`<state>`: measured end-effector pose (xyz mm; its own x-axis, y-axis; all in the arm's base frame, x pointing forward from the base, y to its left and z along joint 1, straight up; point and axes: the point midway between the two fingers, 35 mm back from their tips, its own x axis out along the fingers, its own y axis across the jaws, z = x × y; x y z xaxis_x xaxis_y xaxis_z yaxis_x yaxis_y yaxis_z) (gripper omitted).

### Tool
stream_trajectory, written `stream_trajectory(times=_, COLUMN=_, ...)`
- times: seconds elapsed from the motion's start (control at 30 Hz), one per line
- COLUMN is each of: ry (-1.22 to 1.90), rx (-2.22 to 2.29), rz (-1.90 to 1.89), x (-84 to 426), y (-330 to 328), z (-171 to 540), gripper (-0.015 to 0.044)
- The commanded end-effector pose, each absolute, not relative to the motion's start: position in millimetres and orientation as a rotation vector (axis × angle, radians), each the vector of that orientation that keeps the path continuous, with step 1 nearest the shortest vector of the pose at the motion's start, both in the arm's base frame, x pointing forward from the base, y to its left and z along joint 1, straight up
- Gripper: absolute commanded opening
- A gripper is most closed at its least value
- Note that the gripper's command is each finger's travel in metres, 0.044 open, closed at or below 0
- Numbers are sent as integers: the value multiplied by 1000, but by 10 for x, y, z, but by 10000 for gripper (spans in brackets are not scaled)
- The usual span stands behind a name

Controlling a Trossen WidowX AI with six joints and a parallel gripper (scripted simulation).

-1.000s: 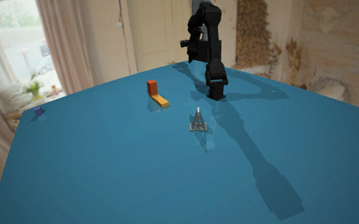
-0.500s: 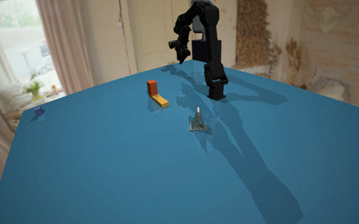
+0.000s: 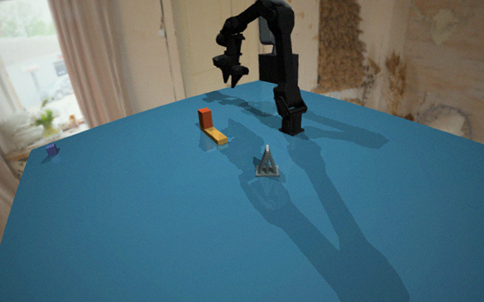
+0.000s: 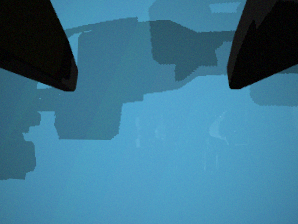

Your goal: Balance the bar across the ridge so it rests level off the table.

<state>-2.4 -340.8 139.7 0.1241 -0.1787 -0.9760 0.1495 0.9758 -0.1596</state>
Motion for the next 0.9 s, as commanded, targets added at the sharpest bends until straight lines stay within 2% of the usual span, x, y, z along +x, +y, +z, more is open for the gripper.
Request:
stream_trajectory(times=0.0, ry=1438, rx=-100, rz=-160, x=191, y=-3347, z=1444, gripper=315)
stream_trajectory(times=0.87, ry=1440, rx=-497, rz=326, x=1264, y=-2787, z=1576, gripper=315)
